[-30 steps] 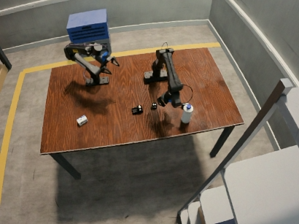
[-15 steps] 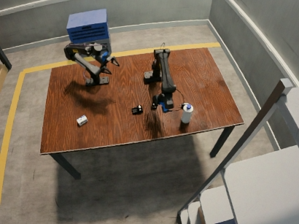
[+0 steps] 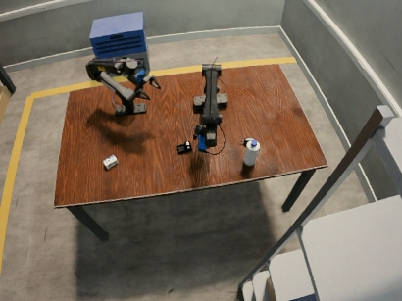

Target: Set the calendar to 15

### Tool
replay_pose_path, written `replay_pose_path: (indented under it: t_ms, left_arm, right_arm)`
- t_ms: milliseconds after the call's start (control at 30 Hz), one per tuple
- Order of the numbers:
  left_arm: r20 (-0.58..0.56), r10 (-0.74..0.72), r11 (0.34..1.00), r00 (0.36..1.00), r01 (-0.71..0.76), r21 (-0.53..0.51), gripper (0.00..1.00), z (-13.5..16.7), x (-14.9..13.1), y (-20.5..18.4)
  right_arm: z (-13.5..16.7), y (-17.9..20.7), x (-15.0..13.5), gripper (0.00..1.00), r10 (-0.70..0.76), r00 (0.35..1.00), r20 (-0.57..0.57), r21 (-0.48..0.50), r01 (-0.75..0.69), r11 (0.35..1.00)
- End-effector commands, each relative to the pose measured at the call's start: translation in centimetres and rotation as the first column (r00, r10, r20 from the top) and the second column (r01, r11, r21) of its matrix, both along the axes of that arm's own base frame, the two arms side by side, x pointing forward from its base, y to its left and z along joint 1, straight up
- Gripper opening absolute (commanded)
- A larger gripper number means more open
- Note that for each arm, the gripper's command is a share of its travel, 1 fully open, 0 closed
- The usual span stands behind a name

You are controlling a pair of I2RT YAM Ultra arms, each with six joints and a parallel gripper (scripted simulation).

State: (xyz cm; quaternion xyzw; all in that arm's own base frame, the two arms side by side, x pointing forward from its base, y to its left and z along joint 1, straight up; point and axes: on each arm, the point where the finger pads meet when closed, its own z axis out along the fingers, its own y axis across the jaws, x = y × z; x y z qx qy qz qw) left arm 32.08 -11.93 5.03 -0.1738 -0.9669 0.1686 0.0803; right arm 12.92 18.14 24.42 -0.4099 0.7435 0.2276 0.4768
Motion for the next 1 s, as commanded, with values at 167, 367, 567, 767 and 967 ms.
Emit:
replay_pose_path:
  t_ms: [167, 367, 567, 767, 967]
  left_arm:
    - [0.217, -0.409, 0.911, 0.887, 0.409, 0.043, 0.55, 0.1, 0.0, -2.2]
    - [0.259, -0.568, 0.821, 0.781, 0.557, 0.122, 0.55, -0.3, 0.1, -2.7]
    - [0.270, -0.762, 0.646, 0.588, 0.722, 0.250, 0.55, -1.0, -0.2, -3.7]
    - [0.239, -0.862, 0.505, 0.447, 0.799, 0.326, 0.55, -1.7, -1.4, -5.4]
    - [0.226, -0.869, 0.493, 0.441, 0.814, 0.307, 0.55, -1.9, -2.5, -6.0]
  right_arm:
    - [0.8, -0.3, -0.3, 1.00, 0.003, 1.000, 0.009, 0.015, -0.003, 1.000]
    - [0.8, -0.3, -0.3, 1.00, 0.003, 1.000, 0.009, 0.015, -0.003, 1.000]
    - [0.8, -0.3, -0.3, 1.00, 0.003, 1.000, 0.009, 0.015, -0.003, 1.000]
    - [0.8, -0.3, -0.3, 1.00, 0.003, 1.000, 0.009, 0.015, -0.003, 1.000]
    - [0.8, -0.3, -0.3, 1.00, 0.003, 1.000, 0.009, 0.015, -0.003, 1.000]
